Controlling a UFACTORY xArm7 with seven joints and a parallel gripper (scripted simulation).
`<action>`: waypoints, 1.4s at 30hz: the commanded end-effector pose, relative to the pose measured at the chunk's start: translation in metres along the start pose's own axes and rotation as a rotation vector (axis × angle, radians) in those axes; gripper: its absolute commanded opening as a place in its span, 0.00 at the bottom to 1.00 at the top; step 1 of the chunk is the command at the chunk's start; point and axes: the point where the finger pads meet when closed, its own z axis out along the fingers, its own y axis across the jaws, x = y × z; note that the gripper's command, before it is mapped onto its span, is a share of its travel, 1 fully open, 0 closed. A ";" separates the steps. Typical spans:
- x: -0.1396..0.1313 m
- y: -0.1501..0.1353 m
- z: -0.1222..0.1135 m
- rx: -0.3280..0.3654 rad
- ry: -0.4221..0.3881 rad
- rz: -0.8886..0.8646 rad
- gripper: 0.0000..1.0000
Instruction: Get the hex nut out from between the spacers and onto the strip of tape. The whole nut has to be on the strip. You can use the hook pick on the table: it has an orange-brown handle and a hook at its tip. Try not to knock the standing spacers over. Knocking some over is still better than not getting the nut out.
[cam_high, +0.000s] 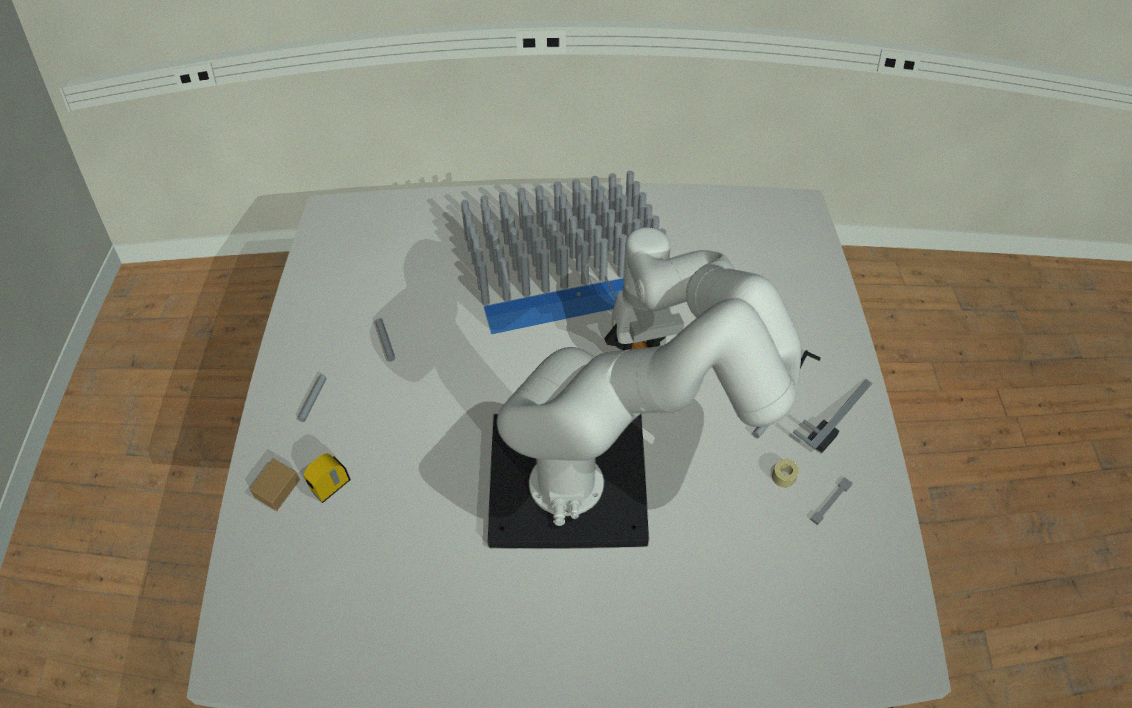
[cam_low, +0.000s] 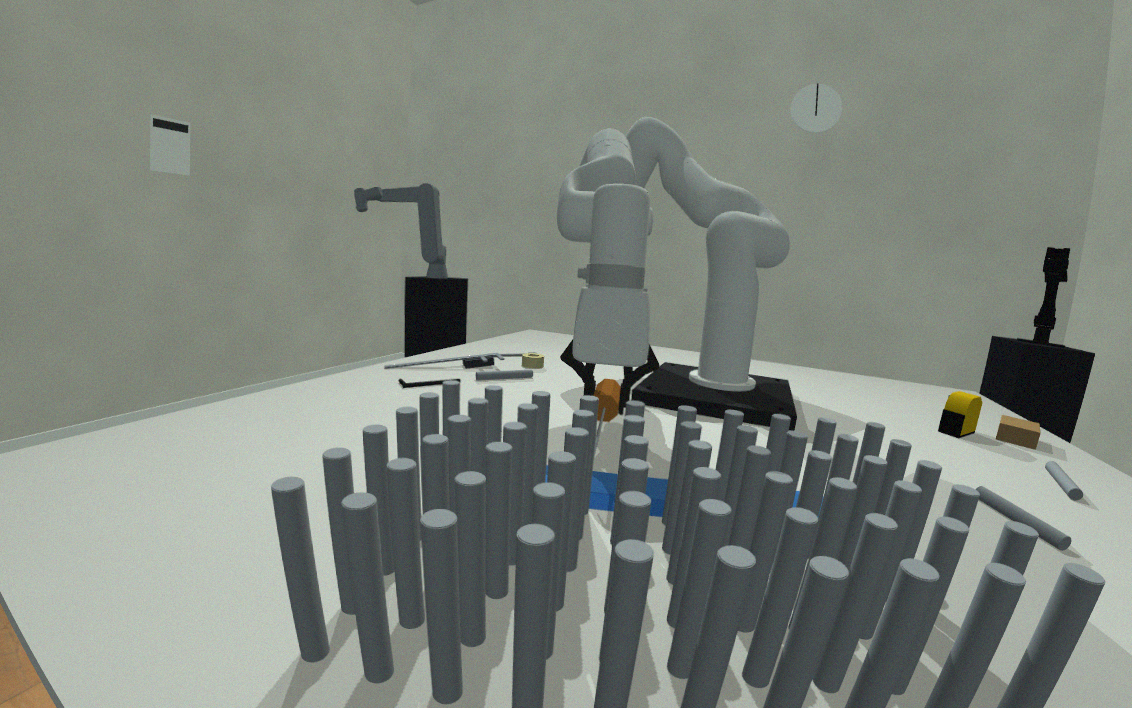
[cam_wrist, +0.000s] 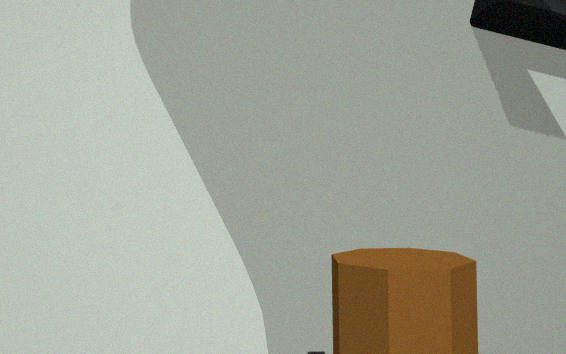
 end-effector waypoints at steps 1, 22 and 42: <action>-0.001 -0.003 -0.001 0.002 -0.002 0.000 0.00; -0.001 -0.004 0.003 0.002 -0.002 0.000 0.00; -0.001 -0.004 0.015 0.002 -0.002 0.000 0.00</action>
